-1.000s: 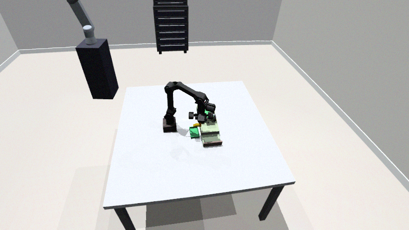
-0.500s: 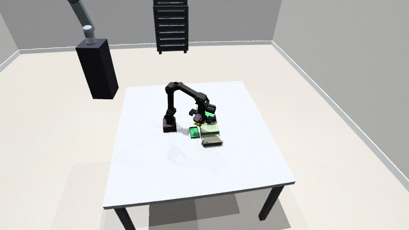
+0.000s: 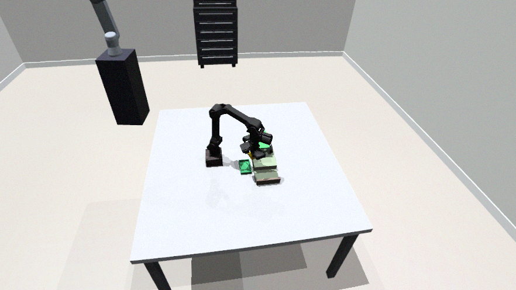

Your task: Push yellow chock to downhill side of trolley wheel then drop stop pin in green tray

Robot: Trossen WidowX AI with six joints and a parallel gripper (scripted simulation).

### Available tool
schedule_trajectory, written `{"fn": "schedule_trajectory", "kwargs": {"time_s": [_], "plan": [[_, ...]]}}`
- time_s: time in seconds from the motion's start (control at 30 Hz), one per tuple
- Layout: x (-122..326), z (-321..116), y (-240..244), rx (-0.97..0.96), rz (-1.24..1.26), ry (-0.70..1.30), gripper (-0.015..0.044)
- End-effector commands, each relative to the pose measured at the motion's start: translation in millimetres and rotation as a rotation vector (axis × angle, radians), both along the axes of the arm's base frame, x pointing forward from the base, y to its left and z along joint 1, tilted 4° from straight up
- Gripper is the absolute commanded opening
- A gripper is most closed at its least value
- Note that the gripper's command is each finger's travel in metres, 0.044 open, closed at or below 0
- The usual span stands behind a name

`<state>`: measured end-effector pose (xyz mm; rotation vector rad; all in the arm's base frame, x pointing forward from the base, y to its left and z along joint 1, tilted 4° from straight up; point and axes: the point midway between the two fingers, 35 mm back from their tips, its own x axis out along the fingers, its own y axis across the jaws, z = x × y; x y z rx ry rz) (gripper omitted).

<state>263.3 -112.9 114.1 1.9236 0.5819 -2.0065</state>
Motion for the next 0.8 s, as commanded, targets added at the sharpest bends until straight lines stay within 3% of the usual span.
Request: {"fn": "schedule_trajectory", "kwargs": {"time_s": [0.0, 0.17, 0.77], "plan": [[0.8, -0.1, 0.0, 0.008, -0.133, 0.009, 0.0000], [0.8, -0.1, -0.5, 0.011, -0.288, 0.021, 0.0000], [30.0, -7.8, 1.0, 0.013, -0.367, 0.022, 0.0000]]}}
